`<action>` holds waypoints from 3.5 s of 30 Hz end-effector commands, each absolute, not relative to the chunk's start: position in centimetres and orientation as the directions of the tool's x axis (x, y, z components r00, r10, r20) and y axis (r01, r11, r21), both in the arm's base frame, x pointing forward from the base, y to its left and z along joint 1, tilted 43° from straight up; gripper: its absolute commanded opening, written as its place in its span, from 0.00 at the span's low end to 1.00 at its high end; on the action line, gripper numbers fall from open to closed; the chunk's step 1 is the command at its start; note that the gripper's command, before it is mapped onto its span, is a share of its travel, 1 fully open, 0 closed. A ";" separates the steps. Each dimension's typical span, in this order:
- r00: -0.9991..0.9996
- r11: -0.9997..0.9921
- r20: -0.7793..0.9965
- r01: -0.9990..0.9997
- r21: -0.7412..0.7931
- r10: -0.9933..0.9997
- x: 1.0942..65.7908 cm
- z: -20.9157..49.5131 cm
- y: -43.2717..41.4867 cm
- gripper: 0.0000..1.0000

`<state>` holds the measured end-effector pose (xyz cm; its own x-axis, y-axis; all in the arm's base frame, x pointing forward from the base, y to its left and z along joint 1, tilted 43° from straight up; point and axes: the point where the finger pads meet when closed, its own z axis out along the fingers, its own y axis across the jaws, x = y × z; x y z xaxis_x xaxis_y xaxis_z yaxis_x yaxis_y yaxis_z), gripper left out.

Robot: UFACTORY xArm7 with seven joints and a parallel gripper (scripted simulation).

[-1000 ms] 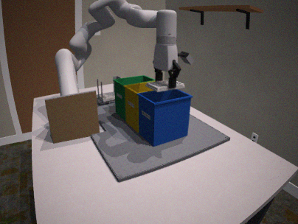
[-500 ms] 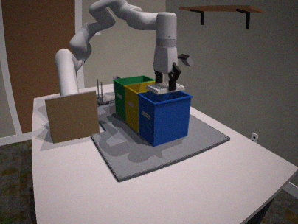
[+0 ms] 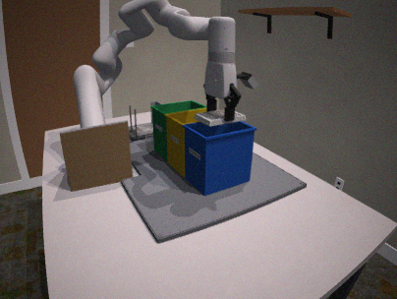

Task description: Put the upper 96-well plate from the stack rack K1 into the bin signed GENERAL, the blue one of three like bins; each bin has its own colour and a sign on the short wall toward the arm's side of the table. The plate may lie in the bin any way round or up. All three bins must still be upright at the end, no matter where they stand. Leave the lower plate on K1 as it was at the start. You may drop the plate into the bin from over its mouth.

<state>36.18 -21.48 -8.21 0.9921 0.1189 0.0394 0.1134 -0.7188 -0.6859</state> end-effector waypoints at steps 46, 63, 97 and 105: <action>0.992 -0.722 0.041 0.113 -0.683 0.117 36.2 -8.6 -21.2 0.00; 0.992 -0.722 0.041 0.113 -0.683 0.117 36.2 -8.8 -21.1 0.00; 0.992 -0.722 0.041 0.113 -0.683 0.117 36.2 -8.9 -21.0 1.00; 0.992 -0.722 0.041 0.113 -0.683 0.117 36.2 -8.7 -21.1 1.00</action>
